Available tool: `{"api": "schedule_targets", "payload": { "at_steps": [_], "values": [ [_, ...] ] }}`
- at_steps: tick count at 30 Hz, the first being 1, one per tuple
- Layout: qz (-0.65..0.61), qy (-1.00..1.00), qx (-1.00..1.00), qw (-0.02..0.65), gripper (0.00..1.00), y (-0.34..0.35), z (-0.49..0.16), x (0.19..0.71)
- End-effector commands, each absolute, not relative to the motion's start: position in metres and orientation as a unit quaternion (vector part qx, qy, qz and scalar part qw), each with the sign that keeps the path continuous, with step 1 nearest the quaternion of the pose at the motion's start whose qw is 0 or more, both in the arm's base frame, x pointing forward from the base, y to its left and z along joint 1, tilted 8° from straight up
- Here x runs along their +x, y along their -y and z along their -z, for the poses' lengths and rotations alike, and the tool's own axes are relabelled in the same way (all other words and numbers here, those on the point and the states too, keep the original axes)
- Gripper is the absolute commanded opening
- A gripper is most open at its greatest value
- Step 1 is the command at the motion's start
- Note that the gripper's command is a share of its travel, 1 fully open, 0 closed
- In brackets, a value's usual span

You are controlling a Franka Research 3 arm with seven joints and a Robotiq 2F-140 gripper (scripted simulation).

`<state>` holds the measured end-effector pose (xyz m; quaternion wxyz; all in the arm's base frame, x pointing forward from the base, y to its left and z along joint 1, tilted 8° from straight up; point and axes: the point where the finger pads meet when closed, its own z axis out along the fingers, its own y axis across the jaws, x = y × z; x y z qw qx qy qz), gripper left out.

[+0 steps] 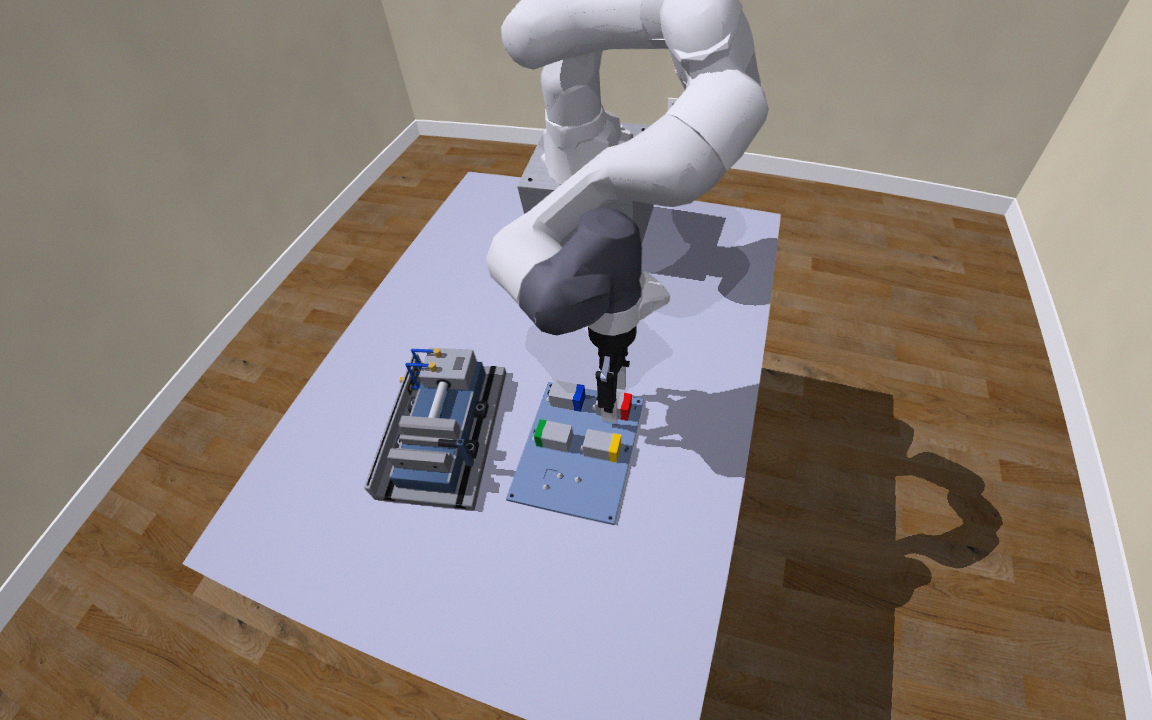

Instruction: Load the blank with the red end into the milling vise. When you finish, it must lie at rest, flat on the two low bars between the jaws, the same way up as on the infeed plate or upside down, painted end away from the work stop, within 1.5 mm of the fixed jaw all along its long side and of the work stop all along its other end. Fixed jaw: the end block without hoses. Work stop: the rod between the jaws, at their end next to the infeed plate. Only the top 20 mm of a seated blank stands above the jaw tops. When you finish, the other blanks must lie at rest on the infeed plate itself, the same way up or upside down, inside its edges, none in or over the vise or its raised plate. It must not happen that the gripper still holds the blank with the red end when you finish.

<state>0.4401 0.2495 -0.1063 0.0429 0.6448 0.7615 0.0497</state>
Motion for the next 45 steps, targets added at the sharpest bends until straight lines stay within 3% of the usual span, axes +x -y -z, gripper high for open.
{"api": "schedule_targets", "payload": {
  "at_steps": [1,45],
  "values": [
    [-0.05,-0.763,0.643,0.044,0.44,-0.25,0.113,0.442],
    [-0.051,-0.763,0.643,0.044,0.44,-0.249,0.105,0.441]
  ]
}}
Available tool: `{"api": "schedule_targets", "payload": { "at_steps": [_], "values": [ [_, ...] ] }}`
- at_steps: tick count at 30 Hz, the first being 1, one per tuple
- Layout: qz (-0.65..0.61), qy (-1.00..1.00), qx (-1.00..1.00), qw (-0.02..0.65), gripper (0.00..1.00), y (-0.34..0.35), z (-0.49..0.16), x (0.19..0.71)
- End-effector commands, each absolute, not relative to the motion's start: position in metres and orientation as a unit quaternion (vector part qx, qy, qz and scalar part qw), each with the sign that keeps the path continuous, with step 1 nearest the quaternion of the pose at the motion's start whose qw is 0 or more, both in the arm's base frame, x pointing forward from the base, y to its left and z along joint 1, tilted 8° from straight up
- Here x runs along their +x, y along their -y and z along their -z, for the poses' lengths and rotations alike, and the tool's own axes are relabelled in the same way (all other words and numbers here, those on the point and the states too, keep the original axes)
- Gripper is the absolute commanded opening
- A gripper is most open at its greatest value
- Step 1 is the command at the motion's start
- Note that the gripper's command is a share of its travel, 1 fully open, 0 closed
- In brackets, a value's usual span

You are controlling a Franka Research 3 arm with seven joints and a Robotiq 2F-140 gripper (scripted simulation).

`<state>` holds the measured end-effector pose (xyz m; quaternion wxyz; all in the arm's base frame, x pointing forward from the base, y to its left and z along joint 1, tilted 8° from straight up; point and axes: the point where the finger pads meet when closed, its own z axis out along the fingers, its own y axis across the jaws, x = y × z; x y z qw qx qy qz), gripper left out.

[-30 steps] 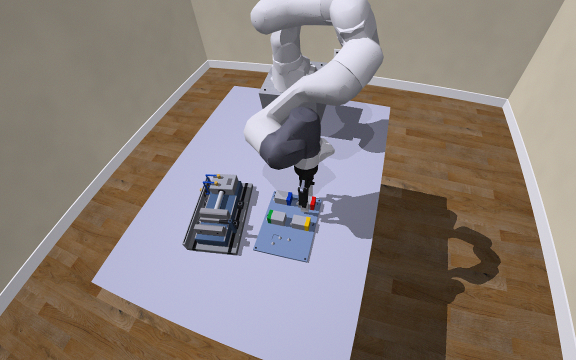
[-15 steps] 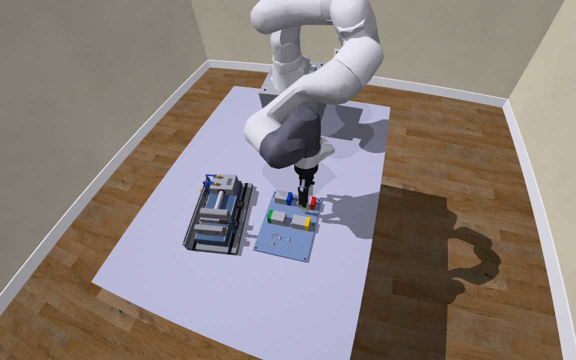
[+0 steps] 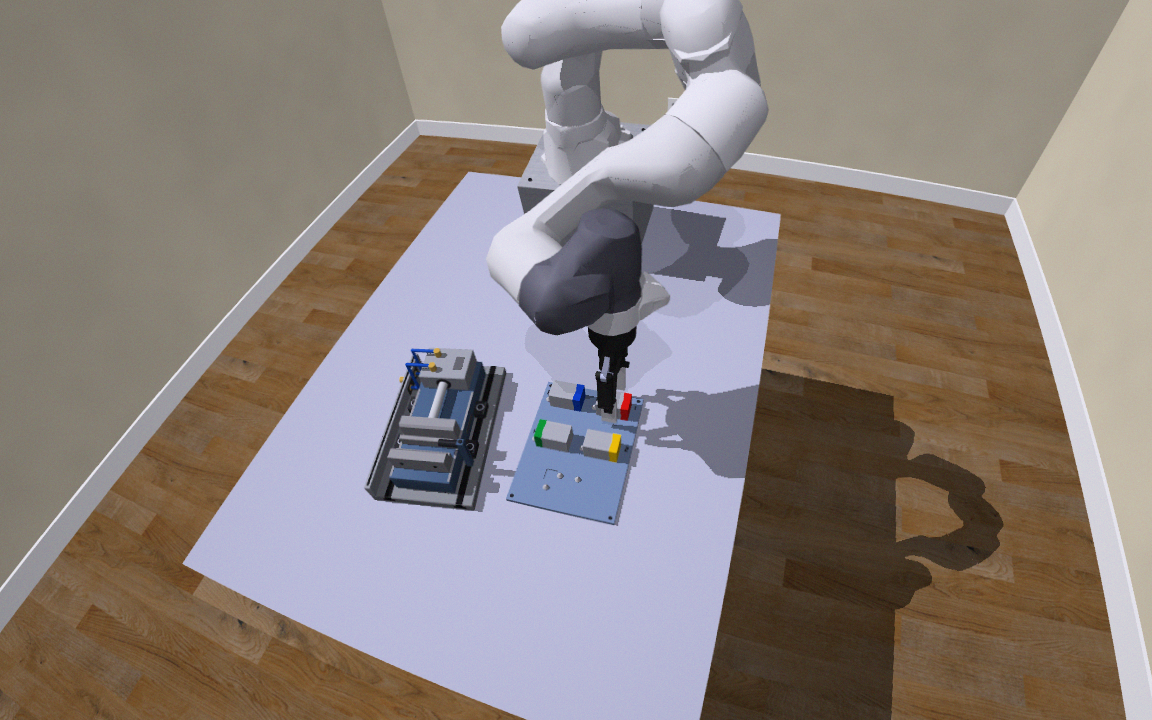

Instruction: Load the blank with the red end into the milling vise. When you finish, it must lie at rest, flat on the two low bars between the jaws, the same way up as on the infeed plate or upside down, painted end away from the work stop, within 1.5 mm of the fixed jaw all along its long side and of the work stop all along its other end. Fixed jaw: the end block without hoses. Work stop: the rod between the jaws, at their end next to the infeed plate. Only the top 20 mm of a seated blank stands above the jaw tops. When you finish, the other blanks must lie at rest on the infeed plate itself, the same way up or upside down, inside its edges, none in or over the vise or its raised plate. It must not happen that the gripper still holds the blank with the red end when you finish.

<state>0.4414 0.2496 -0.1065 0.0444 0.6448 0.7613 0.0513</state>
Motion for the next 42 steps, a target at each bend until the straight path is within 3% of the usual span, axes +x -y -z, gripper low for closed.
{"api": "schedule_targets", "payload": {
  "at_steps": [1,42],
  "values": [
    [-0.051,-0.763,0.643,0.044,0.44,-0.2492,0.105,0.4408],
    [-0.051,-0.763,0.643,0.044,0.44,-0.2492,0.1059,0.4406]
  ]
}}
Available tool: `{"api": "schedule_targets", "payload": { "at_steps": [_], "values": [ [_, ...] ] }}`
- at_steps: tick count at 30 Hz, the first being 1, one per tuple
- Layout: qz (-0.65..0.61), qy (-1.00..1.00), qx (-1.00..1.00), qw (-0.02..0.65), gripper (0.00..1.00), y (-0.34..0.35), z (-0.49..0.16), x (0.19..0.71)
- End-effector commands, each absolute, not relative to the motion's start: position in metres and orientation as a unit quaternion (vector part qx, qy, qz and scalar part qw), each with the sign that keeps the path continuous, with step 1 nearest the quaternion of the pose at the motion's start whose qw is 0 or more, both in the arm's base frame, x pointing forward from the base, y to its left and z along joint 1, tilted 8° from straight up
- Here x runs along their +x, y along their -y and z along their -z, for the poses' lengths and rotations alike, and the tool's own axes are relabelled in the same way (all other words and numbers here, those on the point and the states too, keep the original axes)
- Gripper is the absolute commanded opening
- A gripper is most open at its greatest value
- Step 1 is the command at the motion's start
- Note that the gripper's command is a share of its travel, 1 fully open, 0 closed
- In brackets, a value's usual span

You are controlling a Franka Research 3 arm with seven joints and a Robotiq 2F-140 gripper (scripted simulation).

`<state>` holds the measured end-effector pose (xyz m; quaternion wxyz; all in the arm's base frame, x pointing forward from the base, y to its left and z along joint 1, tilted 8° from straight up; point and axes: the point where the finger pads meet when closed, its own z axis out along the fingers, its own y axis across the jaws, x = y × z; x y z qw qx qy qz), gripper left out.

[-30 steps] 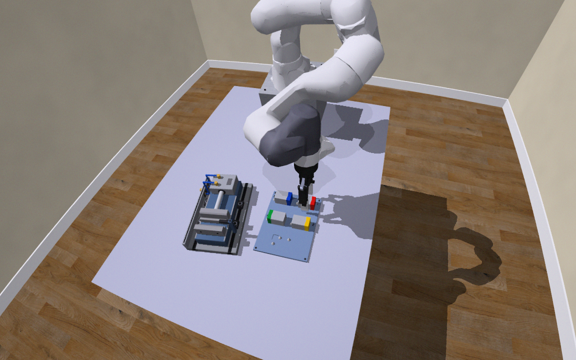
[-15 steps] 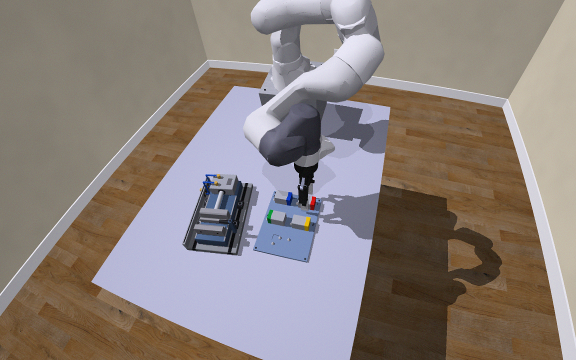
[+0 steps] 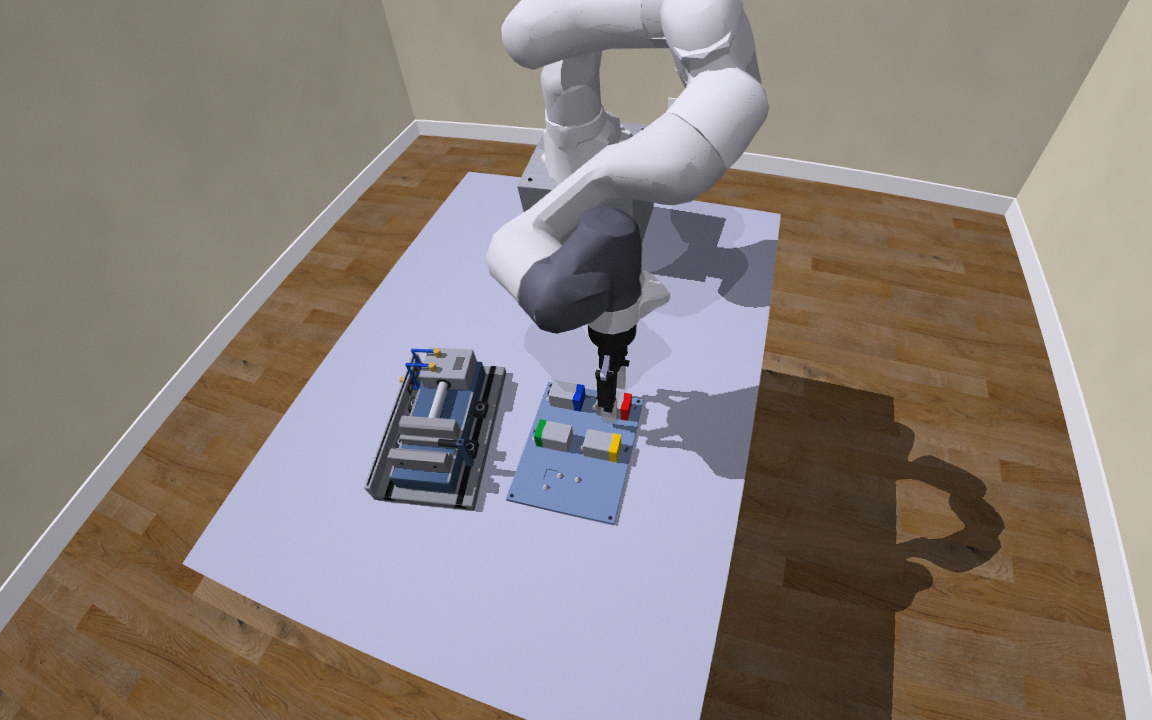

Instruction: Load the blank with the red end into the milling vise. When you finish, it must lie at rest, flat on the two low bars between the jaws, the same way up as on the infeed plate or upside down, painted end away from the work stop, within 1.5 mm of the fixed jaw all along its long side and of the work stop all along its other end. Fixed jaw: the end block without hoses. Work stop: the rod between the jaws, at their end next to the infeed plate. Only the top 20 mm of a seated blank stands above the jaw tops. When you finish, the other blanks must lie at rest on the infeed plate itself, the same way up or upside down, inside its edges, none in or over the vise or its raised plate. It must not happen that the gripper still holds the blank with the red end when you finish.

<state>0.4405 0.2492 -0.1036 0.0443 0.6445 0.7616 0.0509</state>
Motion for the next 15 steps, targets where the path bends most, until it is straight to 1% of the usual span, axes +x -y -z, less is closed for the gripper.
{"api": "schedule_targets", "payload": {
  "at_steps": [1,12,13,15],
  "values": [
    [-0.051,-0.763,0.643,0.044,0.44,-0.2492,0.1059,0.4406],
    [-0.051,-0.763,0.643,0.044,0.44,-0.2492,0.1059,0.4406],
    [-0.05,-0.762,0.644,0.044,0.0,-0.2489,0.1045,0.4404],
    [-0.05,-0.762,0.644,0.044,0.0,-0.2489,0.1045,0.4404]
  ]
}}
